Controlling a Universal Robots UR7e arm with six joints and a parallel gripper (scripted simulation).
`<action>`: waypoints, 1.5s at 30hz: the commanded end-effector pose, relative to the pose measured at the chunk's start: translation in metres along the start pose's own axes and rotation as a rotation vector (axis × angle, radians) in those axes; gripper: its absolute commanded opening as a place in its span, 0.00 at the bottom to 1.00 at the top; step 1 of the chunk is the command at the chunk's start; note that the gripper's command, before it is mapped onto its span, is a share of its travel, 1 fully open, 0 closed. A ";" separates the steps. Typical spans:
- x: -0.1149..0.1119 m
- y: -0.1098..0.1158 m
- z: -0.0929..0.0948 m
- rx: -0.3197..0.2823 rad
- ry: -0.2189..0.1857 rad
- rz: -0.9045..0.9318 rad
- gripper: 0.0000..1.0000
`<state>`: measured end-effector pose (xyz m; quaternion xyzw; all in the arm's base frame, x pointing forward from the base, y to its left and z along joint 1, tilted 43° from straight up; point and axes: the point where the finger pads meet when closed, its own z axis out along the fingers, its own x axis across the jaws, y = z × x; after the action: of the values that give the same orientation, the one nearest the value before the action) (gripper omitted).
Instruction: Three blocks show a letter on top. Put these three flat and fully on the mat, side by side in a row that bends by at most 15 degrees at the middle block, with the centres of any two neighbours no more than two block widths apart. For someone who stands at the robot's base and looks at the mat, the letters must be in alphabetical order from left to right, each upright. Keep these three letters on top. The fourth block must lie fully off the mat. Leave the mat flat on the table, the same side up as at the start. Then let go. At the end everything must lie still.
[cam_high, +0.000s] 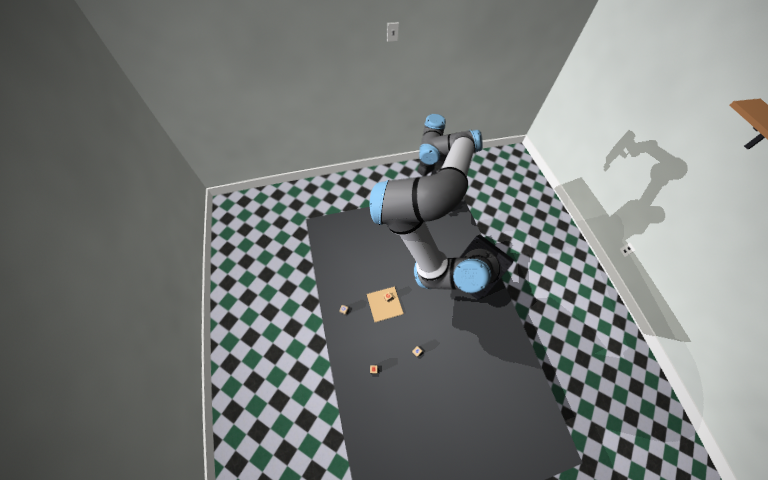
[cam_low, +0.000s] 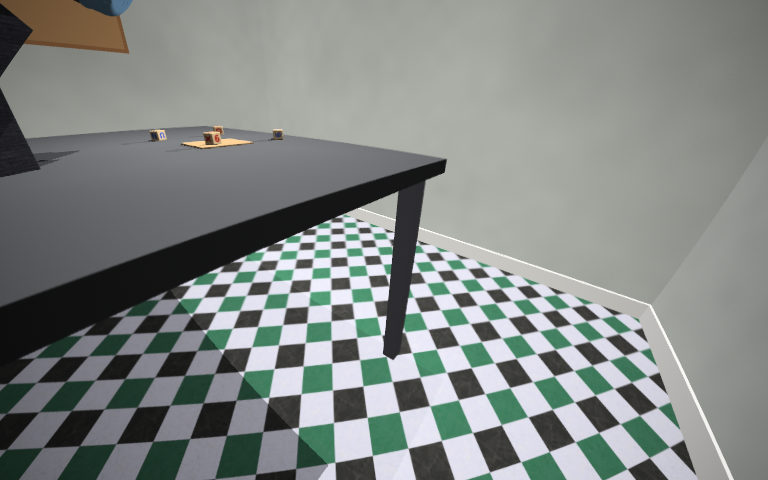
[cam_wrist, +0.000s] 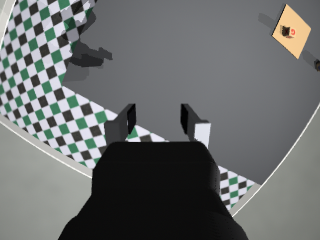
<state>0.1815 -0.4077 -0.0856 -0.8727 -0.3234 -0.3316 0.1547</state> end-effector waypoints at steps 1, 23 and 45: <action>0.000 0.000 -0.001 -0.001 -0.001 0.000 1.00; 0.046 0.022 0.014 0.025 -0.043 -0.006 1.00; 0.250 0.051 0.089 0.076 -0.162 -0.061 1.00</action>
<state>0.3606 -0.3244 -0.0061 -0.8808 -0.3627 -0.2620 0.1549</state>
